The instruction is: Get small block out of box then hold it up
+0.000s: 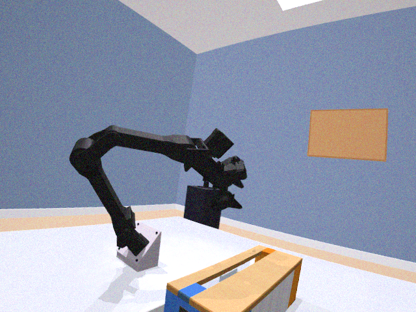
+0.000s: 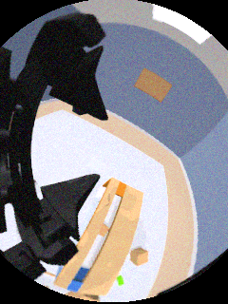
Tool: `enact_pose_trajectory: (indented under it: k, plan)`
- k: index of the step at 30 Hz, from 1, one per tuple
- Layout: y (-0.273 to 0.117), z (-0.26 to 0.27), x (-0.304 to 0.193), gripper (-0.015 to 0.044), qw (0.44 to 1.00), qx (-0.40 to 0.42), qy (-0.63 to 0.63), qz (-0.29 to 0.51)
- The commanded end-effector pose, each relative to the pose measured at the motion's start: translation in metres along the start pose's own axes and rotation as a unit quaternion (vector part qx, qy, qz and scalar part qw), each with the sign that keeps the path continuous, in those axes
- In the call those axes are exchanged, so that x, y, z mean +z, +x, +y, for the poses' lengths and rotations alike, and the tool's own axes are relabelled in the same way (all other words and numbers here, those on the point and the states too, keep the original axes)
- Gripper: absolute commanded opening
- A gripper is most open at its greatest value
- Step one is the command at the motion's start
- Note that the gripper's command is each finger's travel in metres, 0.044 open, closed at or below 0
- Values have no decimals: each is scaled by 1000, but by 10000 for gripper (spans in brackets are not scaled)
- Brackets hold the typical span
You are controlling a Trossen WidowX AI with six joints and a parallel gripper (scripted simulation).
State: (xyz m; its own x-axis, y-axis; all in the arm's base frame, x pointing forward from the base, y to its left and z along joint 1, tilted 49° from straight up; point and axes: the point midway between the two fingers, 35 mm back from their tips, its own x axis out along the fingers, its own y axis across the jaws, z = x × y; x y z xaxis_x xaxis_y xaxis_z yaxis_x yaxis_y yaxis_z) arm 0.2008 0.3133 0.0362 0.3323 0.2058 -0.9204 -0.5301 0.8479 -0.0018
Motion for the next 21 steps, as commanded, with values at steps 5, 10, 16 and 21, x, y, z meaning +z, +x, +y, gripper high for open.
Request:
enact_pose_trajectory:
  k: [5,10,16,21]
  plan:
    - [-10,-107,12,400,845,-207,491,35]
    - [-24,-143,12,400,726,-279,629,9]
    - [-45,-183,9,400,563,-351,747,-42]
    - [-47,-185,9,400,551,-356,753,-47]
